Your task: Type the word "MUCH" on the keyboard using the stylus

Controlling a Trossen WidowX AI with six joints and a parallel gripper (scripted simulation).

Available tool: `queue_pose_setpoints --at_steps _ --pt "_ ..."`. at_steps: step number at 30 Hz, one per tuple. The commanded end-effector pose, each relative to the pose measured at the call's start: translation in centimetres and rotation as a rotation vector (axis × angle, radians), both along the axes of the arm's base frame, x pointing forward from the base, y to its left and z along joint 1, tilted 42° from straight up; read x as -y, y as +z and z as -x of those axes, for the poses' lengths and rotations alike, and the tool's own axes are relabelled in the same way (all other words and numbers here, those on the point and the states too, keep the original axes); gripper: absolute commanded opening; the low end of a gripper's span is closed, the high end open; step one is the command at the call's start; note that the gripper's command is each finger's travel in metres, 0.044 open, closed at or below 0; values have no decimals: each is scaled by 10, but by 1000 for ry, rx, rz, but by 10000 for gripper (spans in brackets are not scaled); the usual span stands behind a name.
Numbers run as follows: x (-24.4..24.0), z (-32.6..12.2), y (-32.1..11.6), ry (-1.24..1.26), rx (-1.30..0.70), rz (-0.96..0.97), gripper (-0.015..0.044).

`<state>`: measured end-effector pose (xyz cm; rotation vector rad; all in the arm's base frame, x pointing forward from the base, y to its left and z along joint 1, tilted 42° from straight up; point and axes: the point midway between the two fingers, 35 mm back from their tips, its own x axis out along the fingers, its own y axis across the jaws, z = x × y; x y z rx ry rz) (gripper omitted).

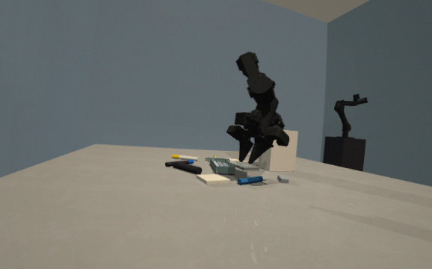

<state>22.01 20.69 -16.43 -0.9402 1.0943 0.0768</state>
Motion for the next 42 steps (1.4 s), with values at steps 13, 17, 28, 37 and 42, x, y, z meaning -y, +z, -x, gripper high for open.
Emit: queue_pose_setpoints --at_steps 13,17,28,37,42 --pt "10 11 -5 -478 -495 358 150" --pt "11 15 10 -601 -582 447 150" --pt "12 15 12 -607 -586 452 150" --pt "13 15 11 -607 -586 452 150" --pt "15 15 9 -607 -586 452 150"
